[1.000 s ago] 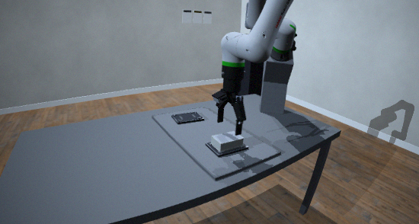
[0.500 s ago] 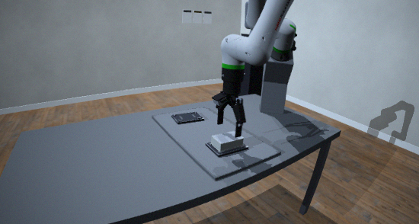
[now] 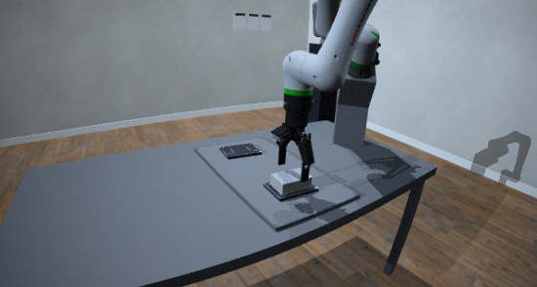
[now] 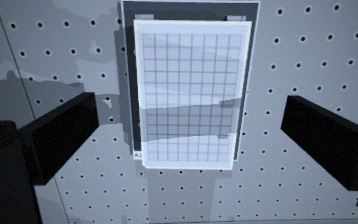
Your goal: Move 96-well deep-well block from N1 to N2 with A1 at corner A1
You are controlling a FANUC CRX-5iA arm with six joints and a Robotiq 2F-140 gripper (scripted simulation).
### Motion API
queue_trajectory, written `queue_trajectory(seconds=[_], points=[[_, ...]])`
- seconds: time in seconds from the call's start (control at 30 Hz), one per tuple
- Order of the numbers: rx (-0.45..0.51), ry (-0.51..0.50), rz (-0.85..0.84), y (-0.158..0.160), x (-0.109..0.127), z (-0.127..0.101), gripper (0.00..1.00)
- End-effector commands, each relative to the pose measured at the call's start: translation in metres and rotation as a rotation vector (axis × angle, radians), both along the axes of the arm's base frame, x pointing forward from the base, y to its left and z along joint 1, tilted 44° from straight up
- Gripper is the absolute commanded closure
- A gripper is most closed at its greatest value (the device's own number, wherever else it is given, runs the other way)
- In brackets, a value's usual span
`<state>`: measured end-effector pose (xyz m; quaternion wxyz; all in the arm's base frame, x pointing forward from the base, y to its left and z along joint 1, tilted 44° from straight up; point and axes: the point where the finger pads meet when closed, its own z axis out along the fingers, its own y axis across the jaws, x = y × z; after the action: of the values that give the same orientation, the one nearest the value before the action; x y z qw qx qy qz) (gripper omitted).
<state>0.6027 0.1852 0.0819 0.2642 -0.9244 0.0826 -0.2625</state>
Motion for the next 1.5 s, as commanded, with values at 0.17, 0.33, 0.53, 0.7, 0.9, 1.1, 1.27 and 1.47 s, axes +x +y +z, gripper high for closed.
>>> queue_trajectory(seconds=[0.17, 0.33, 0.53, 0.7, 0.9, 1.1, 1.27, 1.47], points=[[0.0, -0.001, 0.0, 0.005, 0.007, -0.009, 0.0], [0.0, -0.001, 0.0, 0.009, 0.011, -0.015, 0.0], [0.0, -0.001, 0.0, 0.012, 0.015, -0.02, 0.0], [0.0, -0.001, 0.0, 0.016, 0.019, -0.026, 0.0], [0.0, -0.001, 0.0, 0.017, 0.02, -0.027, 0.0], [0.0, -0.001, 0.0, 0.017, 0.02, -0.027, 0.0], [0.0, -0.001, 0.0, 0.017, 0.02, -0.027, 0.37], [0.0, -0.001, 0.0, 0.017, 0.02, -0.027, 0.37]])
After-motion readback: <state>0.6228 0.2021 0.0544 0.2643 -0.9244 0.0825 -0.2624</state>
